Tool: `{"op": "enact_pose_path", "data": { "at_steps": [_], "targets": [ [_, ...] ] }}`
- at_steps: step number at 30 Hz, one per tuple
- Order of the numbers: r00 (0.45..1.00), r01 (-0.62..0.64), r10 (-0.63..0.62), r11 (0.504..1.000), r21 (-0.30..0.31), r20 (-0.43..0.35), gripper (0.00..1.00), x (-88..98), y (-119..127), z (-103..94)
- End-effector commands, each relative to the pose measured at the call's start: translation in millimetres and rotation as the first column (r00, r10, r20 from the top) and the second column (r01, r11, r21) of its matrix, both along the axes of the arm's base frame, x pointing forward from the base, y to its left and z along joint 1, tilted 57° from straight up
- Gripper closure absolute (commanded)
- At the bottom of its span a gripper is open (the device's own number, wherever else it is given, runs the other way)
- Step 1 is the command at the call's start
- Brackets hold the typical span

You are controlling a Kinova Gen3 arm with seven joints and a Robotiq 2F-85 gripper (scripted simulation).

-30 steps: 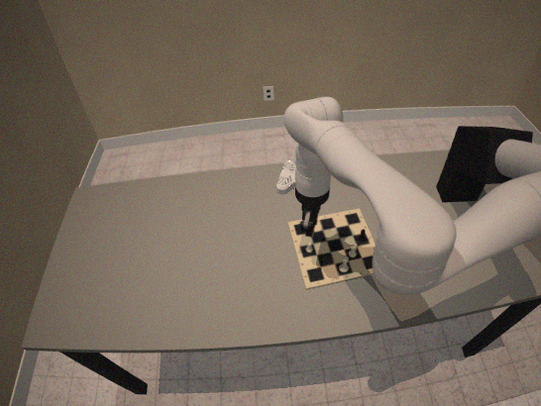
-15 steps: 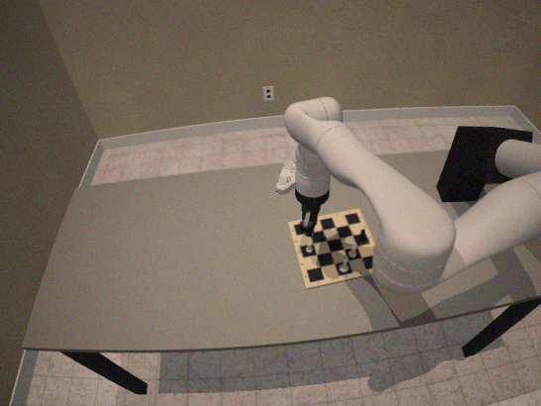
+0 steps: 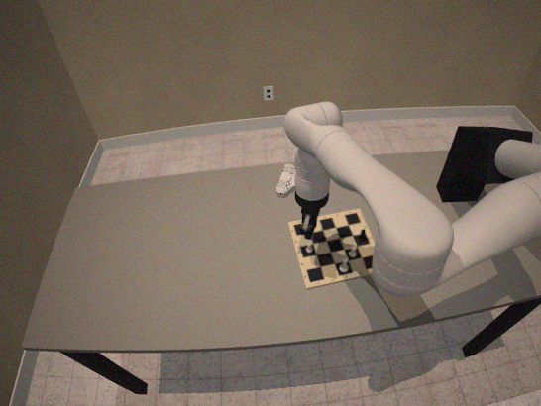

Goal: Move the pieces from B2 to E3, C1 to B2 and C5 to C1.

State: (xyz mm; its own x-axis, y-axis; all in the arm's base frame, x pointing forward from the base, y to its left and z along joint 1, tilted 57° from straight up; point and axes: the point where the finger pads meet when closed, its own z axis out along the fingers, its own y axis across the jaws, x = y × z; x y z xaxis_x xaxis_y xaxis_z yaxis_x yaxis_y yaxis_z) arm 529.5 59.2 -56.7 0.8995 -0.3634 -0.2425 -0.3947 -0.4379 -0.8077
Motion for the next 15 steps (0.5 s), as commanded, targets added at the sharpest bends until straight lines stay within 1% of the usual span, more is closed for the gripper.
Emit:
{"op": "enact_pose_path", "data": {
  "at_steps": [1, 15],
  "targets": [
    [1.0, -0.001, 0.001, 1.0, -0.001, -0.001, 0.66, 0.1, 1.2, -1.2],
    [1.0, -0.001, 0.001, 1.0, -0.001, -0.001, 0.66, 4.5, 19.0, -13.0]
  ]
}}
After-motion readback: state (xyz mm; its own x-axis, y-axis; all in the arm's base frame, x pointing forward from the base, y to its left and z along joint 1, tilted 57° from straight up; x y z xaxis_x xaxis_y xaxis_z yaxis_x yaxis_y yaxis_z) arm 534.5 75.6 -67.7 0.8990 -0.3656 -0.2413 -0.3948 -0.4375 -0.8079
